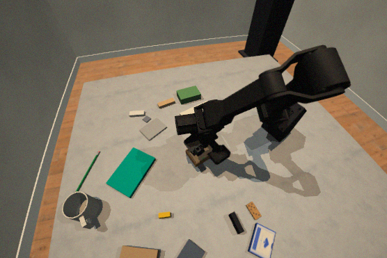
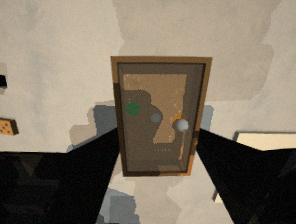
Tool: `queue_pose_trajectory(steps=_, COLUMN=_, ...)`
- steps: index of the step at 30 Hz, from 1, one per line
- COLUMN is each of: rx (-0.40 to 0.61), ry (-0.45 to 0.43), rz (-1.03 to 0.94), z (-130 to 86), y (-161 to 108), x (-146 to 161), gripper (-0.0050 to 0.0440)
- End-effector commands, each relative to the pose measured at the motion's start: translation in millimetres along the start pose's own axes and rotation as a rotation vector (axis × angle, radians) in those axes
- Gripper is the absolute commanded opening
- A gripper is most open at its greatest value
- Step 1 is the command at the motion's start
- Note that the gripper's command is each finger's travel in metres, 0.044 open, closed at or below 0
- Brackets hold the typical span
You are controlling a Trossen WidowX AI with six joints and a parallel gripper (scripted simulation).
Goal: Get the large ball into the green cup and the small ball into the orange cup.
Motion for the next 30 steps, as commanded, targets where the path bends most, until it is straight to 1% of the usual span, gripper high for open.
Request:
queue_pose_trajectory(steps=1, rx=-0.007, ry=-0.013, rz=-0.001, z=-1, y=0, x=1, gripper=0.0)
queue_pose_trajectory(steps=12, rx=0.025, ry=-0.057, rz=-0.001, z=-1, y=3, x=6, gripper=0.0)
queue_pose_trajectory(steps=15, rx=0.027, ry=-0.048, rz=-0.001, z=-1, y=3, x=5, gripper=0.0)
queue_pose_trajectory(steps=19, rx=0.029, ry=-0.015, rz=-0.001, z=-1, y=4, x=2, gripper=0.0)
queue_pose_trajectory(steps=24, rx=0.036, ry=0.056, rz=-0.002, z=0, y=4, x=-6, gripper=0.0)
queue_pose_trajectory(steps=26, rx=0.036, ry=0.056, rz=-0.002, z=0, y=4, x=-6, gripper=0.0)
queue_pose_trajectory(steps=30, rx=0.042, ry=0.114, rz=-0.003, z=0, y=4, x=-12, gripper=0.0)
Point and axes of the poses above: the point midway between the two fingers, 35 mm back from their tips, its own z axis out along the fingers, its own x axis across the jaws, y = z × x, the point moved 8 cm from there along -z, back along the fingers, and after that the axes turned 4 degrees about z, right-handed, at the moved point
